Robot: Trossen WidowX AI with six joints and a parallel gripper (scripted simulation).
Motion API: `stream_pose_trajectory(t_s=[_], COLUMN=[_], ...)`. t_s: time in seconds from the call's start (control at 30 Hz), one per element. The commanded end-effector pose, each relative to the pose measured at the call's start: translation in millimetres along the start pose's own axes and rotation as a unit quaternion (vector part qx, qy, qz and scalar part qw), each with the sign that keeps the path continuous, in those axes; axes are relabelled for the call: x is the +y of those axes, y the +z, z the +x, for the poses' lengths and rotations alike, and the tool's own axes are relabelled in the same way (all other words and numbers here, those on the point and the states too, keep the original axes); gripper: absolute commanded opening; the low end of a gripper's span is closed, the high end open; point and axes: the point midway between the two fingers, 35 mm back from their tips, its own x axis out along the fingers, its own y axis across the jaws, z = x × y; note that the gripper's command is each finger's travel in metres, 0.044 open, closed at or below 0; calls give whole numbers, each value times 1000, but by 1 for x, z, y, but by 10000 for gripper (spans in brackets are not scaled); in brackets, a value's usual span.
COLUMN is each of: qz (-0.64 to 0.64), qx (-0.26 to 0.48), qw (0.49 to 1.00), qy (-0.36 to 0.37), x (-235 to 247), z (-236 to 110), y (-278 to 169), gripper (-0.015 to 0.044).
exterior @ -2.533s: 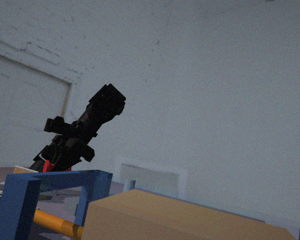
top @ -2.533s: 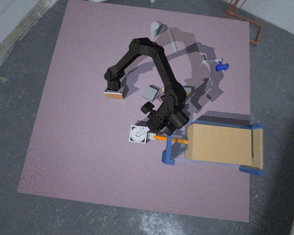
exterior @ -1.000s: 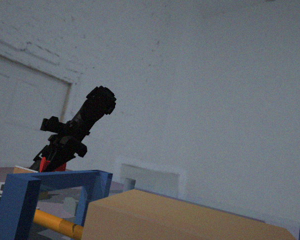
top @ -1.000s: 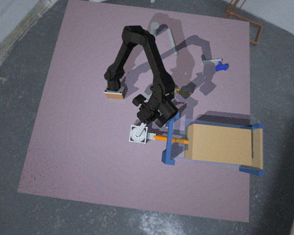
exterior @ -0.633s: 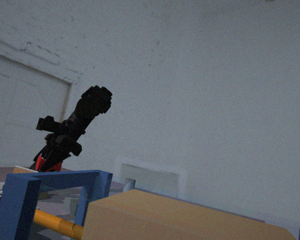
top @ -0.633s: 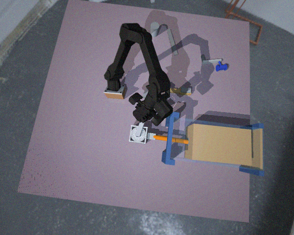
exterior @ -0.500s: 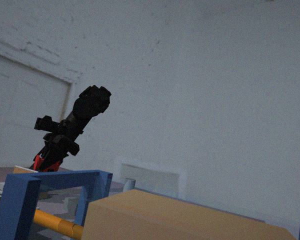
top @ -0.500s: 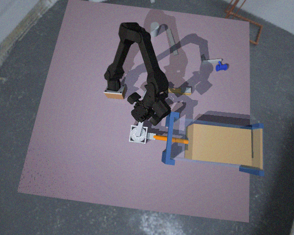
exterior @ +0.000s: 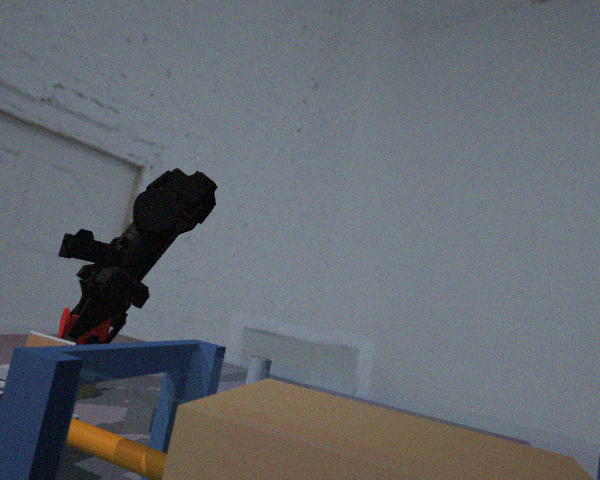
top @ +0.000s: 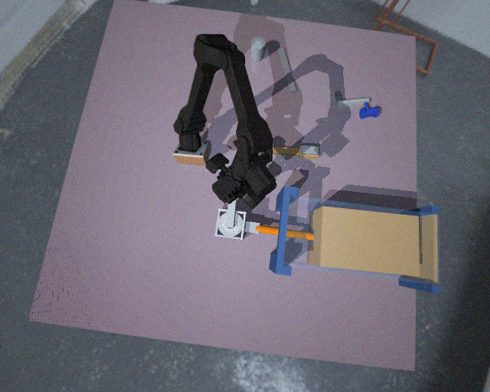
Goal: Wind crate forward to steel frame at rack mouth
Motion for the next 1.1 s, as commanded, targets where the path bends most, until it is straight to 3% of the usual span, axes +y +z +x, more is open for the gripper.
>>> stream_pose_trajectory(t_s=[0.0,1.07], qz=[4,5], qx=[-8,-10], qw=[1000,1000], qy=[-13,-14], x=[-12,-33], z=[6,23], y=[10,50], gripper=[0,0])
